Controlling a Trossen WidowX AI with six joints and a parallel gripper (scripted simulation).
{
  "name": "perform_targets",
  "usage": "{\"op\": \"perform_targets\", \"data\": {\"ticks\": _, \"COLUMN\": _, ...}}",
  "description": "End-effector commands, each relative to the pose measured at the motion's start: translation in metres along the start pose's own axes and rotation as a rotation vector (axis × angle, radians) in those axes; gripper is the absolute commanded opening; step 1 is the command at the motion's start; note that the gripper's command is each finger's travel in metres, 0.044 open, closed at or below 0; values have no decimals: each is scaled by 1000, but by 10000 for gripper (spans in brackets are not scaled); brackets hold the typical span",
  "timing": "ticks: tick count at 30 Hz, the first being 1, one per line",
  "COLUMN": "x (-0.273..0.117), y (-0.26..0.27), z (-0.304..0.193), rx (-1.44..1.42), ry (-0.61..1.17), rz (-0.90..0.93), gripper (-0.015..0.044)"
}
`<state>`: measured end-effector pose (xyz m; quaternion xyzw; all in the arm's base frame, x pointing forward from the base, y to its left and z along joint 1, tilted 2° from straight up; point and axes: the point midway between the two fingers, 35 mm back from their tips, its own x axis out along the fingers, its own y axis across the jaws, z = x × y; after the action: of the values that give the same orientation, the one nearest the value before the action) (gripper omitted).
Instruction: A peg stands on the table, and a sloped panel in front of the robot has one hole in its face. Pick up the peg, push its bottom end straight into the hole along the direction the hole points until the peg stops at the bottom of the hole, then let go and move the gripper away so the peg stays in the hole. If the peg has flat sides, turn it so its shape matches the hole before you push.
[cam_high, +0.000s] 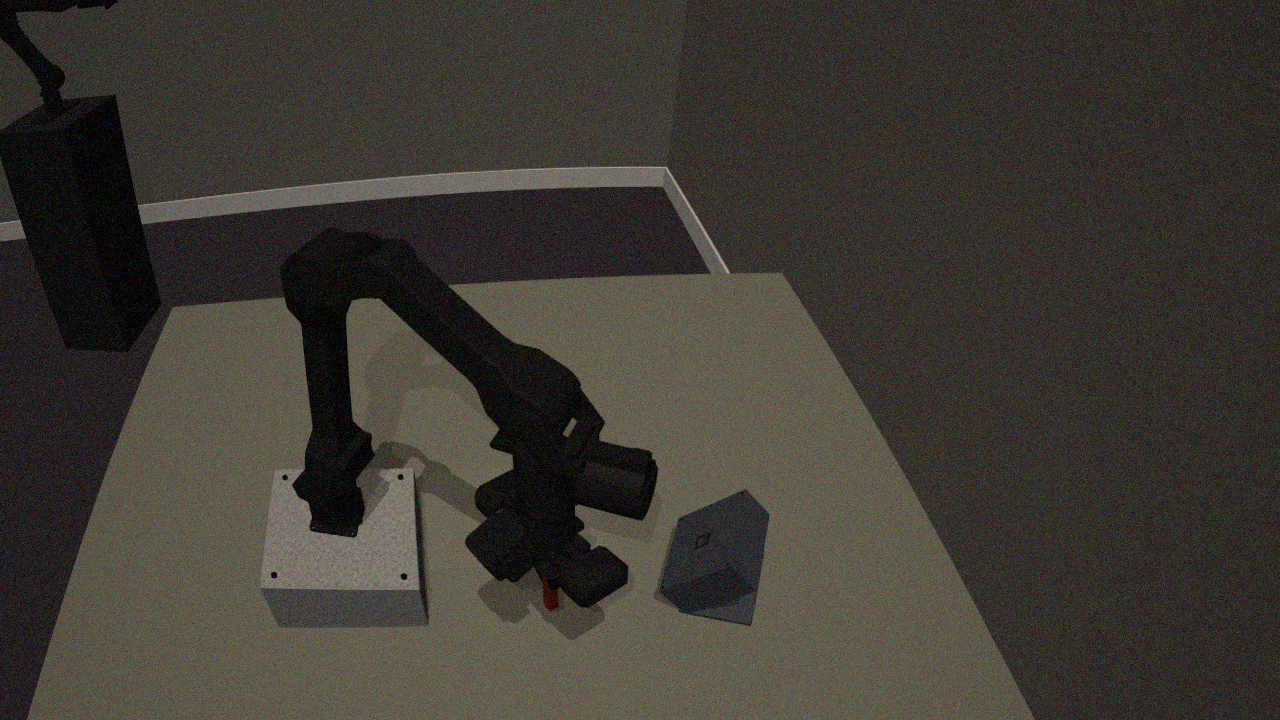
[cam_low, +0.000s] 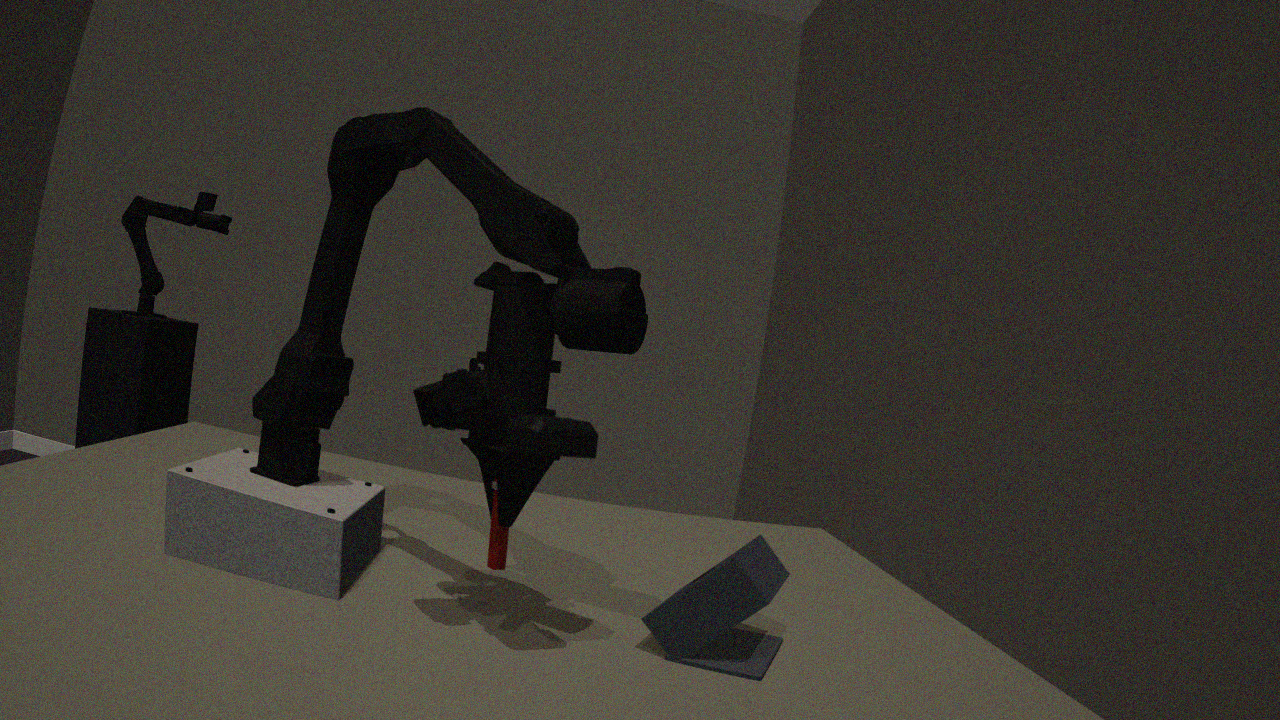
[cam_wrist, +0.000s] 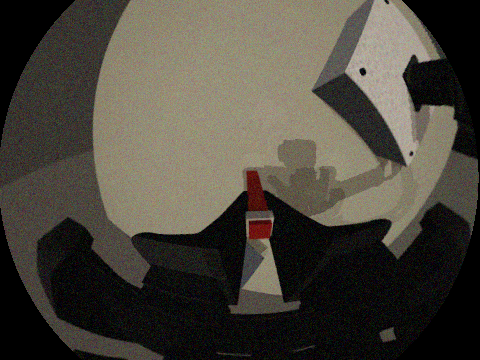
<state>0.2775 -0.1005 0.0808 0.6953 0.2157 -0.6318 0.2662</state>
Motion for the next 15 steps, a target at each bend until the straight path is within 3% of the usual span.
{"op": "perform_targets", "data": {"ticks": 1, "x": -1, "y": 0, "z": -3, "rx": -26, "ry": 2, "rz": 28, "gripper": 0}}
{"op": "perform_targets", "data": {"ticks": 15, "x": -1, "y": -1, "z": -21, "rx": -109, "ry": 18, "rz": 114, "gripper": 0}}
